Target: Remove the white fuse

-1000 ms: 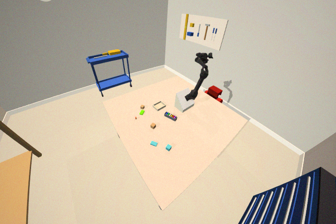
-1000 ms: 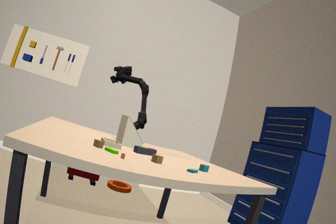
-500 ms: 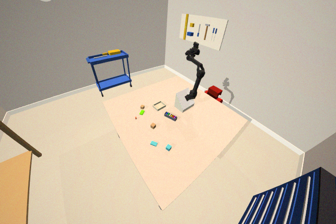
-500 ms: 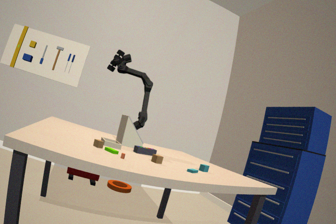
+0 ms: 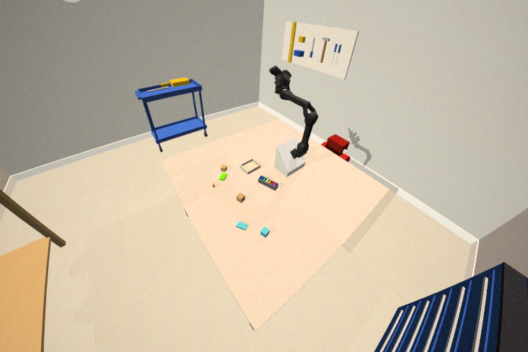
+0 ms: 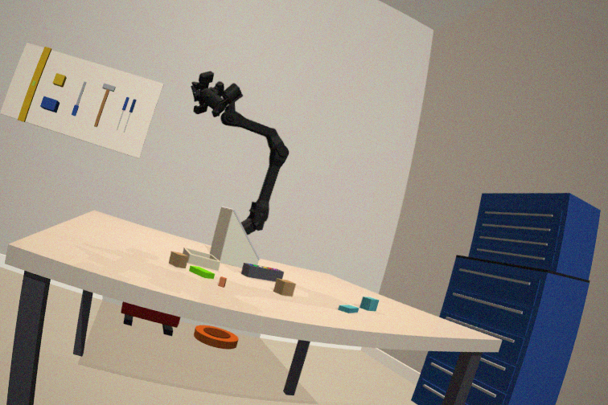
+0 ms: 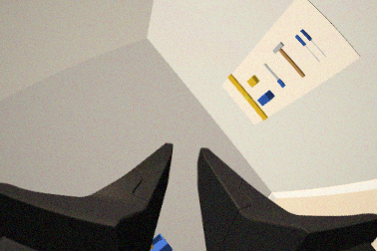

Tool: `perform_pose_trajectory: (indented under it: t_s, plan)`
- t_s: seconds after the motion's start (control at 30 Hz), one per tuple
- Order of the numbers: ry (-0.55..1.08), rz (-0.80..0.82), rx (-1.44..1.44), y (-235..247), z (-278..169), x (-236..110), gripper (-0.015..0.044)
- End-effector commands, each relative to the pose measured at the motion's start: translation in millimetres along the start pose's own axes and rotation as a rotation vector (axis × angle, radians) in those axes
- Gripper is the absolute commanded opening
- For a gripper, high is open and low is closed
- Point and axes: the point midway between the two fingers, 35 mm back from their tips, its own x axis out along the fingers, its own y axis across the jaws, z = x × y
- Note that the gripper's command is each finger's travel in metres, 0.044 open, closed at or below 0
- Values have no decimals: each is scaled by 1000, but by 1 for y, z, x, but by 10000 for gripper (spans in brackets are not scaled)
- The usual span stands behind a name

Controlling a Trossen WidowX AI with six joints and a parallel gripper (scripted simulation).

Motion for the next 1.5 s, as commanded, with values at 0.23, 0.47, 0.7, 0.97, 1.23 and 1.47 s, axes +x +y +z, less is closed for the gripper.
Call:
perform_pose_trajectory:
  t_s: [0.23, 0.47, 0.7, 0.97, 1.23, 1.47]
  plan:
    - [415, 404, -503, 83, -126, -126, 74]
    - [646, 693, -805, 97, -193, -232, 74]
    - [864, 1003, -1090, 79, -242, -347, 74]
    - [1110, 1375, -1380, 23, -268, -475, 74]
    - [1378, 1751, -1608, -61, -258, -585, 74]
    - [1664, 2070, -1732, -148, -219, -660, 74]
